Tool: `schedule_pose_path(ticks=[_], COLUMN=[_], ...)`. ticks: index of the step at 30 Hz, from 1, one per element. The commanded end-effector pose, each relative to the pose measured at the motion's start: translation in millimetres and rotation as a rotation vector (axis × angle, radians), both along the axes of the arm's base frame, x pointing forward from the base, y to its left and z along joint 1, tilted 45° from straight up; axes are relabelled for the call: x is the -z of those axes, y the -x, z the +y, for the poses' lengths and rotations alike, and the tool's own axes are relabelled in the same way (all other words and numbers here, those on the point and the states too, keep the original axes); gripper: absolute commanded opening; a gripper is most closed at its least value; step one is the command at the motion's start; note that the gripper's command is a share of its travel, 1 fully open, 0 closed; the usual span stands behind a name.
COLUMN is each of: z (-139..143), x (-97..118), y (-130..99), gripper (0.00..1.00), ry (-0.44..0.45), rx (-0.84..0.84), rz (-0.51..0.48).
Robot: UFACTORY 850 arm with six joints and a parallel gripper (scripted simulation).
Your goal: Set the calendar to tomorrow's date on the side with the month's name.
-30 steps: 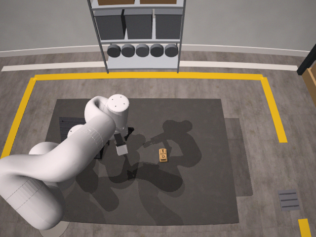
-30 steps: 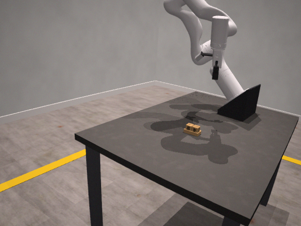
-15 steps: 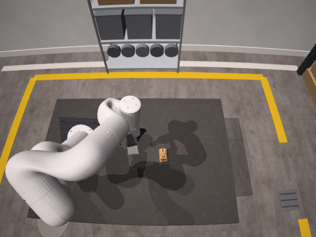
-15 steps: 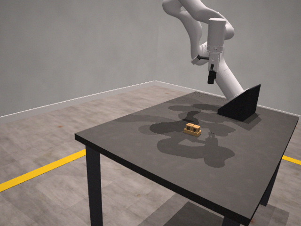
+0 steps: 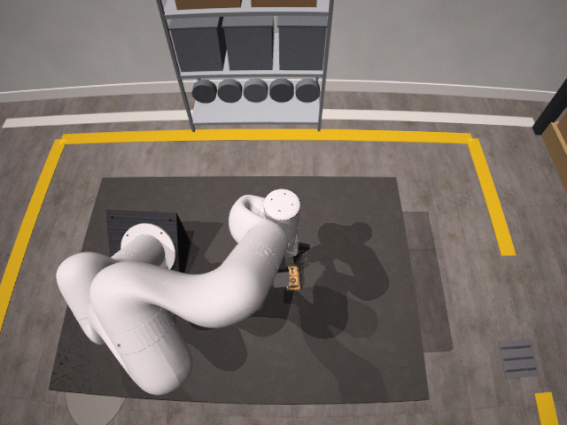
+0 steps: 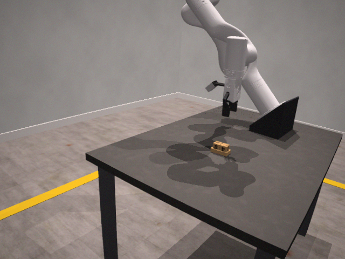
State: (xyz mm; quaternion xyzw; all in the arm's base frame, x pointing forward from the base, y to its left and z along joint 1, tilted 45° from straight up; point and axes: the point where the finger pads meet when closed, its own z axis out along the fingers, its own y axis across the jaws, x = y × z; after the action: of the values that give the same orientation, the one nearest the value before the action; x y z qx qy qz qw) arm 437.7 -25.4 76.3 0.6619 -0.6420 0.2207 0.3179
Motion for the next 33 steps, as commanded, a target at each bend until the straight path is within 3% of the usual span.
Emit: schedule_pose_path(ticks=[1, 26, 33], z=[-19.2, -24.9, -28.4], x=[19.9, 24.2, 22.7], y=[-33.0, -39.1, -34.2], gripper=[1.0, 1.0, 1.0], ry=[0.002, 0.005, 0.027], rx=[0.012, 0.037, 0.188], rz=[-0.051, -0.085, -0.237])
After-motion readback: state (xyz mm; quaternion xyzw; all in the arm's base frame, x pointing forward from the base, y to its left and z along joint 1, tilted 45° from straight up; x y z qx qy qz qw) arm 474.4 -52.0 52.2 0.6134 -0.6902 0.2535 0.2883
